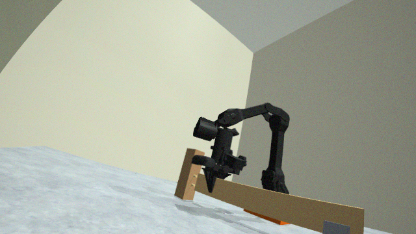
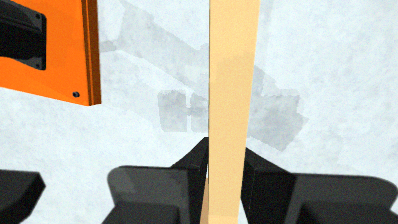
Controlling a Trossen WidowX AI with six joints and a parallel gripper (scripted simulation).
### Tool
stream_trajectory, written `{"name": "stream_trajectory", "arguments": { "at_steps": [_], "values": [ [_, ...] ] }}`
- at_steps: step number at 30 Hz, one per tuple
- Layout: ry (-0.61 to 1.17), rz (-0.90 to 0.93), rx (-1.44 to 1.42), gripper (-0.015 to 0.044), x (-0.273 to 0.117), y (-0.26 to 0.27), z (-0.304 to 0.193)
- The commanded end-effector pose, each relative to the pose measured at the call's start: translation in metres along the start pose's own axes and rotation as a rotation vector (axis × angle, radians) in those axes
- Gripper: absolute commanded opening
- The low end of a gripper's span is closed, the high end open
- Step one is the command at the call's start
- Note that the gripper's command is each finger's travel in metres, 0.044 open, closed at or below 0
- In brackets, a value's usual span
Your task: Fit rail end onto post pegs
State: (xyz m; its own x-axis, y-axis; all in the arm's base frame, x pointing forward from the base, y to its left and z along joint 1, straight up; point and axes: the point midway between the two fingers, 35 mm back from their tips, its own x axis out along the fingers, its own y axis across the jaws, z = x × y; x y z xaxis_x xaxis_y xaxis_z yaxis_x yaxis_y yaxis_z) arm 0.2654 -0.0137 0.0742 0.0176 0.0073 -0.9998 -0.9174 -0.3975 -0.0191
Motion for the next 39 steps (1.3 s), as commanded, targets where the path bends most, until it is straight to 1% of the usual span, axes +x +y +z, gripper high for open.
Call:
{"name": "stream_trajectory", "arguments": {
  "at_steps": [1,39],
  "values": [
    [0.008,-0.007,-0.003,0.0,-0.002,-0.002,-0.003],
    [0.009,-0.007,-0.003,0.0,-0.003,-0.002,-0.015]
  ]
}}
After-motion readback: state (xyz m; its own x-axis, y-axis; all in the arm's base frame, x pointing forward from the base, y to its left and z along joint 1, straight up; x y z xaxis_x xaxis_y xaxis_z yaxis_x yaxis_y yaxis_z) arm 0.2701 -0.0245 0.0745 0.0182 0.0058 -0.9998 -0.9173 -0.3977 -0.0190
